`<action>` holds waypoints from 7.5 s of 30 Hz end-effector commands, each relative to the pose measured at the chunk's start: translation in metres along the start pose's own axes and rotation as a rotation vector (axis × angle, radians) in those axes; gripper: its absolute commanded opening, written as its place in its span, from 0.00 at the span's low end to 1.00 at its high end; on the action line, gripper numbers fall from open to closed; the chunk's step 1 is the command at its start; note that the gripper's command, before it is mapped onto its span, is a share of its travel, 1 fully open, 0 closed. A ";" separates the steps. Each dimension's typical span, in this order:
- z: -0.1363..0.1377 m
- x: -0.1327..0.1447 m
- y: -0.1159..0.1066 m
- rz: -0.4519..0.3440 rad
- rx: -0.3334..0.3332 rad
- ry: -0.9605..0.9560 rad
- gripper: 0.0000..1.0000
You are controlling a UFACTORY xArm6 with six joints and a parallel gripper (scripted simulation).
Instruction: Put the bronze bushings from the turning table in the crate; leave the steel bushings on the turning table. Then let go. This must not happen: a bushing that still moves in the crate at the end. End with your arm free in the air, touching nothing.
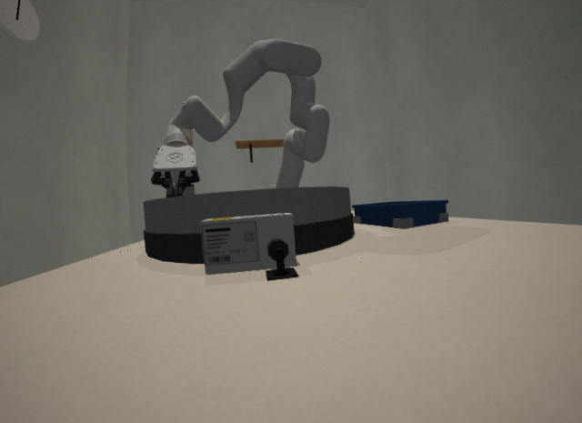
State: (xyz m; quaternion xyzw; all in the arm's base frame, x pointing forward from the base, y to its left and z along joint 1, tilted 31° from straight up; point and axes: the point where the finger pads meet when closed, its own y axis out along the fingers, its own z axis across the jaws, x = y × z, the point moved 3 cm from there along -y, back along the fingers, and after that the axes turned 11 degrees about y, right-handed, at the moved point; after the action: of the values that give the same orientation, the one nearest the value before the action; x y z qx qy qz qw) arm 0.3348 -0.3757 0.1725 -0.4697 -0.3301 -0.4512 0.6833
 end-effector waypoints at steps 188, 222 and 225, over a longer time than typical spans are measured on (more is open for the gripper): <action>0.049 -0.058 -0.030 0.596 -0.398 0.751 0.00; 0.054 -0.031 -0.063 0.596 -0.398 0.751 0.00; 0.056 -0.023 -0.072 0.596 -0.398 0.751 0.00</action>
State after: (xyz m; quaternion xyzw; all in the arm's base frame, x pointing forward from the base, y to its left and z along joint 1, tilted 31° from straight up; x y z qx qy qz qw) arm 0.2646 -0.3239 0.1822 -0.4694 0.1790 -0.4281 0.7512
